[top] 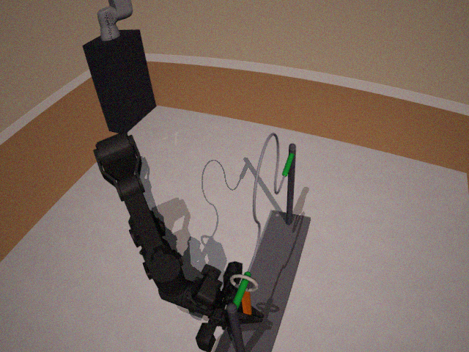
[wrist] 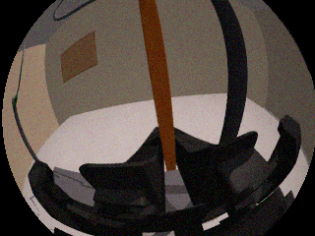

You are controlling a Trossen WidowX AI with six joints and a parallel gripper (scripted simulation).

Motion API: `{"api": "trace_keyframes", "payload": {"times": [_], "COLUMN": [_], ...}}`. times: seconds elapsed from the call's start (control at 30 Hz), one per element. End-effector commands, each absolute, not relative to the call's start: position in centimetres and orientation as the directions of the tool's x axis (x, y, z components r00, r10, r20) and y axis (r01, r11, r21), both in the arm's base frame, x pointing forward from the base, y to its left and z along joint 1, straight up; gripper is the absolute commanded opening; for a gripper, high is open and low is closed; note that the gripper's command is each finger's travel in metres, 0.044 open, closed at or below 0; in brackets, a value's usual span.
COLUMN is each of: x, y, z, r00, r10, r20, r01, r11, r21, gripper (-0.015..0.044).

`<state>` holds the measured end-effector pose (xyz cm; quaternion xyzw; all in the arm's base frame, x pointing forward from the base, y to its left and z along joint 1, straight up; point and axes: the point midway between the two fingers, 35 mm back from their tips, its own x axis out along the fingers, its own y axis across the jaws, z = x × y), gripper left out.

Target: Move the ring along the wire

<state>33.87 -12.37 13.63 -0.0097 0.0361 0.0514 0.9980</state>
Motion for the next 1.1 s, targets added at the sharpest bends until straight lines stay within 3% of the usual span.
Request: {"api": "trace_keyframes", "payload": {"times": [0.0,1.07], "x": [33.9,33.6], "y": [-12.5,-9.1], "z": [13.7,13.7], "r00": [0.993,0.993], "r10": [0.097,0.098], "r20": [-0.072,-0.07], "r01": [-0.098,-0.098], "r11": [0.995,0.995], "r21": [-0.016,0.004], "gripper": [-0.015,-0.015]}}
